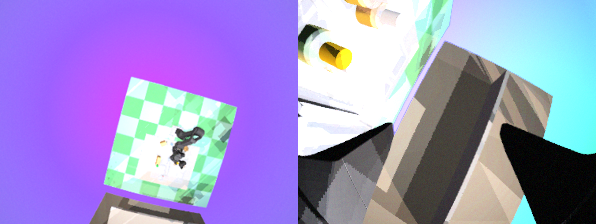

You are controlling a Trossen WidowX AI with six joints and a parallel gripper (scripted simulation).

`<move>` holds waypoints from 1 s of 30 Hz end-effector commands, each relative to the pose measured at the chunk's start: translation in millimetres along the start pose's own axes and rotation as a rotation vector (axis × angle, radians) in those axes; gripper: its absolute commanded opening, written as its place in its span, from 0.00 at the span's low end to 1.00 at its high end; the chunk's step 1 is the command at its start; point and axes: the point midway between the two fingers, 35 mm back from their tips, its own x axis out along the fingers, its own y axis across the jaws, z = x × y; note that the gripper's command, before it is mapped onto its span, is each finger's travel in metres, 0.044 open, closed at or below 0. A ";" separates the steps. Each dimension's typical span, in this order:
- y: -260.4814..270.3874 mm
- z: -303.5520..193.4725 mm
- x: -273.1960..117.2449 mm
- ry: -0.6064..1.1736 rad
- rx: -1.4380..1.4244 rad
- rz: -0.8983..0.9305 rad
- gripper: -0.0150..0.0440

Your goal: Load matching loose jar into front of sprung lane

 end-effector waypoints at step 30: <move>58.5 38.1 -35.6 1.316 2.006 1.113 1.00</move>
